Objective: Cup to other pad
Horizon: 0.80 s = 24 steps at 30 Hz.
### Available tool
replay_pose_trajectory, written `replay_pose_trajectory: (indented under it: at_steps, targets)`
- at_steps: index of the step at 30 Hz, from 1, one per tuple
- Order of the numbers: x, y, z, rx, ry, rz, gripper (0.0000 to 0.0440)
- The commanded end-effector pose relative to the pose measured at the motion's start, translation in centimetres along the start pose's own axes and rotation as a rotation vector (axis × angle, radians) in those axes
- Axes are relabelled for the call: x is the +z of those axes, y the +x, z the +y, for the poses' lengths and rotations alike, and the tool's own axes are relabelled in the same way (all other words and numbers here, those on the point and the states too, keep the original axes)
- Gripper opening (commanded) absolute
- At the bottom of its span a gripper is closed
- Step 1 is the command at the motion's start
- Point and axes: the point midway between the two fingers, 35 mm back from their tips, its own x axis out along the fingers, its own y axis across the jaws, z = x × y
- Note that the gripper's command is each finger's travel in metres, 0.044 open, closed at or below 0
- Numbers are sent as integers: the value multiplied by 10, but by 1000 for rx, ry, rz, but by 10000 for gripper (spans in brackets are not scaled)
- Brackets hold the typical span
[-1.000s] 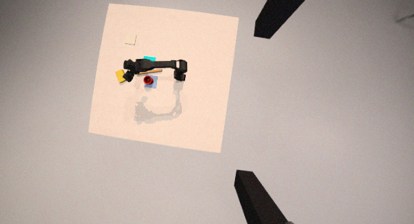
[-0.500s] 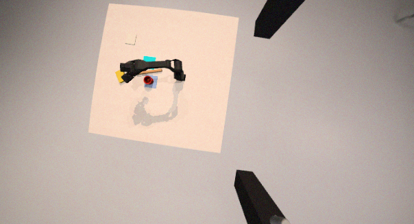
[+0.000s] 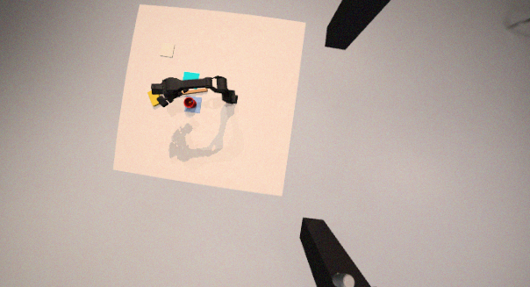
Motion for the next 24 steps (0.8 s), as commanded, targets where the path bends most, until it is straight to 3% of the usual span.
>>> replay_pose_trajectory:
  at_steps: [1, 24]
  targets:
    - [-1, 6, -6, -53, 22, 23, 126]
    - [-21, 51, -51, -371, 82, 176, 141]
